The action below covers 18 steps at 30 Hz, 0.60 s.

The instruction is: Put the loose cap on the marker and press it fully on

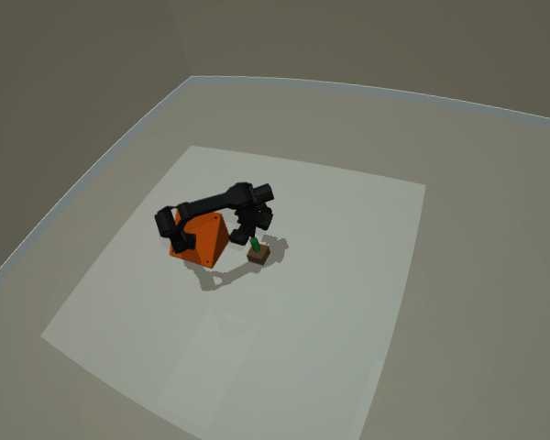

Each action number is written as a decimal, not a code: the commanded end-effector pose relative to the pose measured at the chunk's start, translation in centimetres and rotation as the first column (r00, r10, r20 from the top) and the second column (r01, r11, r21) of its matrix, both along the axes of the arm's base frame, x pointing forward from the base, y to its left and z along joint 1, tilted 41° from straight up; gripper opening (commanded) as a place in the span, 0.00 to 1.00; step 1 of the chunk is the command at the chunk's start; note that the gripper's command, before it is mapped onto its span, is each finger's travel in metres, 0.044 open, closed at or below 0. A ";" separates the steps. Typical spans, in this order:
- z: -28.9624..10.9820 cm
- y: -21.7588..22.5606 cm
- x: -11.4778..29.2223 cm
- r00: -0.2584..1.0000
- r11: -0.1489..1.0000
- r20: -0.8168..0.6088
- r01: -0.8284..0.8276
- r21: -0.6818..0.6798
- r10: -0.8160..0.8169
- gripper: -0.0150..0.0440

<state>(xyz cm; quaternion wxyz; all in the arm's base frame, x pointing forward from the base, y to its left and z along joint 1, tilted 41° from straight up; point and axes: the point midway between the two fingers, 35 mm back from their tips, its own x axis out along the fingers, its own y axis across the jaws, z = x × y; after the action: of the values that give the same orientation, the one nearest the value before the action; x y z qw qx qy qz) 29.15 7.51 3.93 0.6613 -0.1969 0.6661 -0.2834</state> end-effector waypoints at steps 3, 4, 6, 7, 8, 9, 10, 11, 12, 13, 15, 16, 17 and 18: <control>-0.6 -0.6 -0.1 1.000 1.000 -0.003 -0.005 -0.005 0.005 0.25; -0.7 -0.7 -0.1 1.000 1.000 -0.003 -0.005 -0.005 0.005 0.25; -0.9 -0.9 -0.1 1.000 1.000 -0.003 -0.005 -0.005 0.005 0.25; -1.0 -1.0 -0.1 1.000 1.000 -0.003 -0.005 -0.005 0.005 0.25; -1.1 -1.1 -0.1 1.000 1.000 -0.003 -0.005 -0.005 0.005 0.25; -1.2 -1.2 -0.1 1.000 1.000 -0.003 -0.005 -0.005 0.005 0.25; -1.3 -1.3 -0.1 1.000 1.000 -0.003 -0.005 -0.005 0.005 0.25; -1.4 -1.4 -0.1 1.000 1.000 -0.003 -0.005 -0.005 0.005 0.25; -1.6 -1.4 -0.1 1.000 1.000 -0.003 -0.005 -0.005 0.005 0.25; -1.7 -1.5 -0.1 1.000 1.000 -0.003 -0.005 -0.005 0.005 0.25; -1.4 -1.2 0.0 1.000 1.000 0.005 -0.003 0.001 0.003 0.25; -1.4 -1.2 0.0 1.000 1.000 0.005 -0.003 0.001 0.003 0.25; -1.4 -1.2 0.0 1.000 1.000 0.005 -0.003 0.001 0.003 0.25; -1.4 -1.2 0.0 1.000 1.000 0.005 -0.003 0.001 0.003 0.25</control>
<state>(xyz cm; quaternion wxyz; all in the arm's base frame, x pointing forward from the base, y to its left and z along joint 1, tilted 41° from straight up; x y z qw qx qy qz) 29.16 6.28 2.46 0.6632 -0.1964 0.6645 -0.2827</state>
